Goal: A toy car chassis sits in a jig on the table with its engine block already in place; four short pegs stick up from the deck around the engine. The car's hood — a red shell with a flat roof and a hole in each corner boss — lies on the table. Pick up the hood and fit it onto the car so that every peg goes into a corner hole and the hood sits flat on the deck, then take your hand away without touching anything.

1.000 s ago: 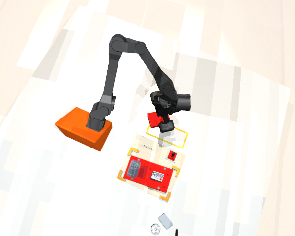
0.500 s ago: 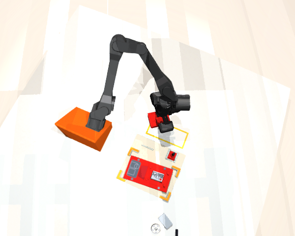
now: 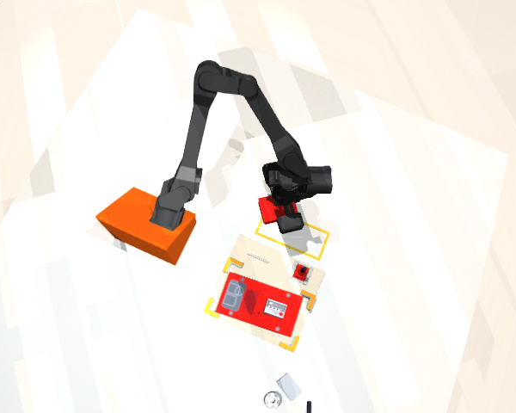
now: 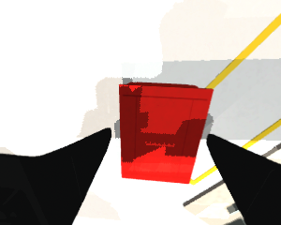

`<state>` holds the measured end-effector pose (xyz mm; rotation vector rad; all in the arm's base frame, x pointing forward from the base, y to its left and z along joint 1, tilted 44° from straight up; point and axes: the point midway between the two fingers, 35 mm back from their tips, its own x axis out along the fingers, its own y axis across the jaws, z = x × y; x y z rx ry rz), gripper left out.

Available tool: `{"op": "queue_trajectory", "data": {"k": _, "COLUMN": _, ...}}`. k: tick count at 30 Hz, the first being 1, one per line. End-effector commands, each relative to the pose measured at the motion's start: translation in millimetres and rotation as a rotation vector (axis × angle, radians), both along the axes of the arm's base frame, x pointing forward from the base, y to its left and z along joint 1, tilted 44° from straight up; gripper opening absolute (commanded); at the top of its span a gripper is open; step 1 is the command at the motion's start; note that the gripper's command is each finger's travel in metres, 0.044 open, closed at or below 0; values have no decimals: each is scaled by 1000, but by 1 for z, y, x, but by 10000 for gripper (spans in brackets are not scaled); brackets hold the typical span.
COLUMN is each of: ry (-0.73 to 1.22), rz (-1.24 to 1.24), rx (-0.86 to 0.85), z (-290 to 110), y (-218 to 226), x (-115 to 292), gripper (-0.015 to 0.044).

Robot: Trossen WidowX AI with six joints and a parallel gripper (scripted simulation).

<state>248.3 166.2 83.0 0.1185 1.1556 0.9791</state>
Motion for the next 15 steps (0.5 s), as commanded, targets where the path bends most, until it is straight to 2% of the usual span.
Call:
{"op": "queue_trajectory", "data": {"k": 1, "ry": 8, "rz": -5, "rx": -4, "z": -4, "y": 1, "x": -1, "gripper": 440}}
{"op": "queue_trajectory", "data": {"k": 15, "ry": 8, "rz": -5, "rx": -4, "z": -8, "y": 5, "x": -1, "gripper": 440}}
